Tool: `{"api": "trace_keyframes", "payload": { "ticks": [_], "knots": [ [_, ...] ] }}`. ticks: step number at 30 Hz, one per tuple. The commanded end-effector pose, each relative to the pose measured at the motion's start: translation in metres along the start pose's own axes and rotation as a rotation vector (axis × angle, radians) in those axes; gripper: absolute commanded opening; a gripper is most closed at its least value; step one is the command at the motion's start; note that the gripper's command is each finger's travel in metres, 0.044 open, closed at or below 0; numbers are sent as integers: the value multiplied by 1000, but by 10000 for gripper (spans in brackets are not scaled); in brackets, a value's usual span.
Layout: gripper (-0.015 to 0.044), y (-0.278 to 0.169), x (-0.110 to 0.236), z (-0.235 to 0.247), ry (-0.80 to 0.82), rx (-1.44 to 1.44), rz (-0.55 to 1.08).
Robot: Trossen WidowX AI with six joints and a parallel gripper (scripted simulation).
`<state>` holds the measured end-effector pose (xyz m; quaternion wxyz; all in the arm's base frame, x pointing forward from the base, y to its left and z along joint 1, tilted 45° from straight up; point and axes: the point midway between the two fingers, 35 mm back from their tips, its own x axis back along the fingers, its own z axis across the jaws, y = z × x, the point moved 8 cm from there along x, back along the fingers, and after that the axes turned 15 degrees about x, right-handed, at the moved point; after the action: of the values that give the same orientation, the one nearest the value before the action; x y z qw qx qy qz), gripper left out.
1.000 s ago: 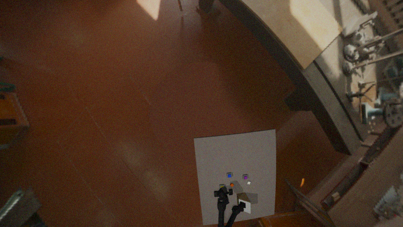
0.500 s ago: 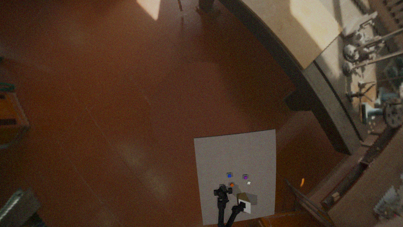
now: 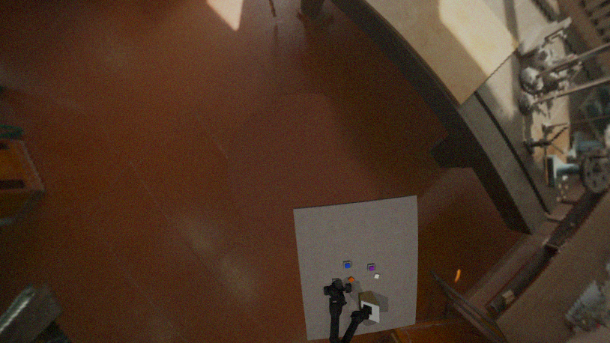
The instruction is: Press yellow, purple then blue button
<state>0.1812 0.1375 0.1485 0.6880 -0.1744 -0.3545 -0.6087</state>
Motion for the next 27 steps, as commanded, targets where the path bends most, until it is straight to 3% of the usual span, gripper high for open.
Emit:
{"api": "trace_keyframes", "payload": {
  "ticks": [1, 9, 14, 19, 24, 27],
  "knots": [
    [20, -1, -1, -1, -4, -8, 4],
    [20, -1, -1, -1, -4, -8, 4],
    [20, -1, 29, -1, -6, -7, 4],
    [20, -1, 33, -1, -6, -7, 5],
    [20, 0, 84, -2, -11, -8, 7],
    [20, 0, 93, -1, -9, -8, 6]
  ]
}}
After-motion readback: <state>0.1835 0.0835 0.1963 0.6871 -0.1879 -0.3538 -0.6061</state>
